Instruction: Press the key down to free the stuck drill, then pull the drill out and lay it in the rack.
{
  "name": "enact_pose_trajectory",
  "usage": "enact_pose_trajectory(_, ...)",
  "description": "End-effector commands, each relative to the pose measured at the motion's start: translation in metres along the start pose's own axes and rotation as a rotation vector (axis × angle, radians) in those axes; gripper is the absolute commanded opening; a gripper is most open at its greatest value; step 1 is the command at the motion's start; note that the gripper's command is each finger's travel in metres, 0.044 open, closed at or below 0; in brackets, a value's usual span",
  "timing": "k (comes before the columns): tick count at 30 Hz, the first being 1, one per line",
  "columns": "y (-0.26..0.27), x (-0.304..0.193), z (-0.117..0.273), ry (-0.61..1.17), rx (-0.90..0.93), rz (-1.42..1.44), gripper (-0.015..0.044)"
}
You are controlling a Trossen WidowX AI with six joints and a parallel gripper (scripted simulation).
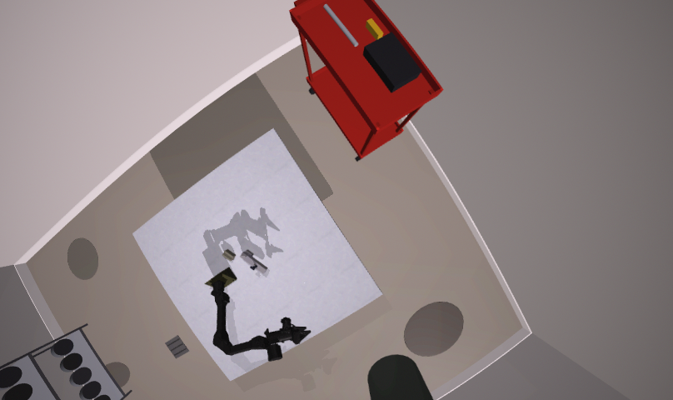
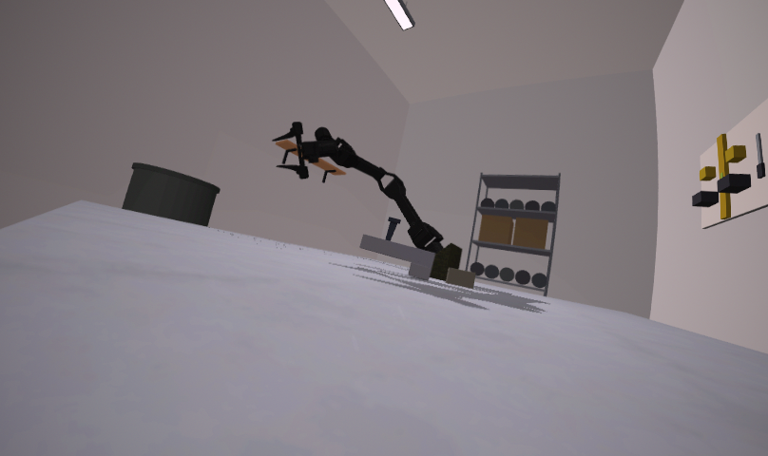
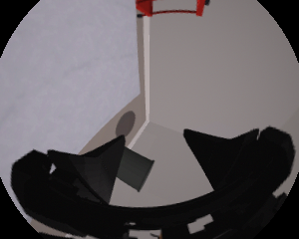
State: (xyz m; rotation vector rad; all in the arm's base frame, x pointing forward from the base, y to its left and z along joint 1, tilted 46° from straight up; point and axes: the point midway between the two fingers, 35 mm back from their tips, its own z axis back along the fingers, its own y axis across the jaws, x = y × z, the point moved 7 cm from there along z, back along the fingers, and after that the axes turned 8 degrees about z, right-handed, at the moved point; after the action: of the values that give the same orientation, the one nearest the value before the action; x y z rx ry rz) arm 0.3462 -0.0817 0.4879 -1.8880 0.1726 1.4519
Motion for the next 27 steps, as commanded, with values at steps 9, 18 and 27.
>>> enact_pose_trajectory(9,0.000,0.002,0.000,-0.005,0.003,-0.007,0.0164)
enact_pose_trajectory(18,-0.012,0.108,0.006,-0.313,0.151,-0.318,0.0000)
enact_pose_trajectory(27,-0.012,0.224,0.052,-0.545,0.535,-0.613,0.0000)
